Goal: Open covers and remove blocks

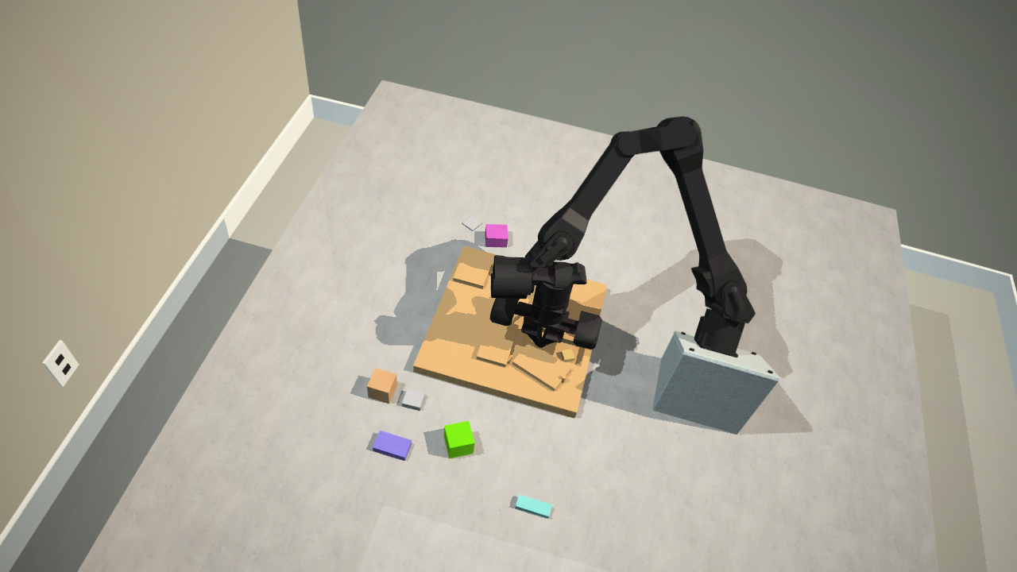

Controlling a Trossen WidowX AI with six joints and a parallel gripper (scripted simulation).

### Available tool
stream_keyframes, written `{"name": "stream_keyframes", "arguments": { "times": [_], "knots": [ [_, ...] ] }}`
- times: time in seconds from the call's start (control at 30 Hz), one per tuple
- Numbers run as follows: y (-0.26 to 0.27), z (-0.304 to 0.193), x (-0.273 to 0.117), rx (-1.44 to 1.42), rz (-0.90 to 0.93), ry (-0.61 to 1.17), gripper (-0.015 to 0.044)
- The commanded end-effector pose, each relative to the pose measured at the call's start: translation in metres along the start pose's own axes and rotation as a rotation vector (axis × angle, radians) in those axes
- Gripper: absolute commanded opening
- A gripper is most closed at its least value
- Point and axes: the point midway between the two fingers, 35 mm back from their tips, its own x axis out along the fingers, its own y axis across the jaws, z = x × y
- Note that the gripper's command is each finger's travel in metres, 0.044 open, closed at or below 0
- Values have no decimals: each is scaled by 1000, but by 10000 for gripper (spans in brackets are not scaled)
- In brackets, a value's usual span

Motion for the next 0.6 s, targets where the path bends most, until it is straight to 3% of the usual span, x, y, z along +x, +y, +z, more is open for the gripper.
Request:
{"name": "stream_keyframes", "arguments": {
  "times": [0.0,0.57],
  "knots": [
    [4,-5,0,-1,-1,1,0],
    [15,-20,0,0,0,2,0]
  ]
}}
